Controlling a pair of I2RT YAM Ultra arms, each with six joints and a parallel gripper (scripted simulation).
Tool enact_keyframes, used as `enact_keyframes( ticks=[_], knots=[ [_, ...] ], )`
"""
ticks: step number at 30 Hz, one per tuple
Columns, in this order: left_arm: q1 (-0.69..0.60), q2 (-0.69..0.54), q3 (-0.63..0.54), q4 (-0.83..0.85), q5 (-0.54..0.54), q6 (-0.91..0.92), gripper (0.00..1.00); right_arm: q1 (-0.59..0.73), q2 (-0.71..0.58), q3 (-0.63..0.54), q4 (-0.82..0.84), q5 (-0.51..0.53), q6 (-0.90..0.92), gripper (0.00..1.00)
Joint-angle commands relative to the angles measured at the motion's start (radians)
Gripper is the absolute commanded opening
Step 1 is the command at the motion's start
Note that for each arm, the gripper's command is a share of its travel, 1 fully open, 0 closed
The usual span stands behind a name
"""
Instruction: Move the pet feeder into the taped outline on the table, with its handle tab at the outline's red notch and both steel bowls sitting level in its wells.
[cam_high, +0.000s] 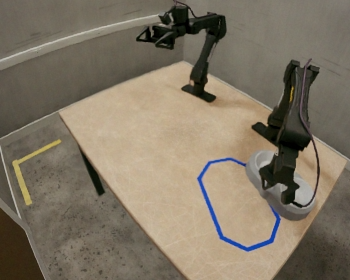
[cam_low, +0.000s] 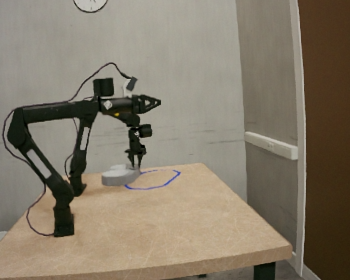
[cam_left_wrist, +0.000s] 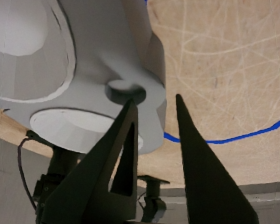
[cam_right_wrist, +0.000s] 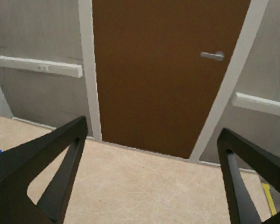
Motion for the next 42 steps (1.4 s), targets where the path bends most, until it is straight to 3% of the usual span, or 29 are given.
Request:
enact_keyframes(
  ticks=[1,15,16,42],
  knots=[
    [0.008,0.011,-0.025,0.042,-0.005,0.005,0.30,0.010,-0.025,0.032,-0.001,0.008,0.010,1.00],
    [0.009,0.002,-0.040,0.095,-0.011,0.002,0.30,0.010,-0.025,0.032,-0.001,0.008,0.010,1.00],
    [0.010,0.000,-0.047,0.095,-0.012,0.001,0.19,0.010,-0.025,0.032,-0.001,0.008,0.010,1.00],
    [0.006,0.000,-0.047,0.095,0.004,0.001,0.17,0.010,-0.025,0.032,-0.001,0.008,0.010,1.00]
  ],
)
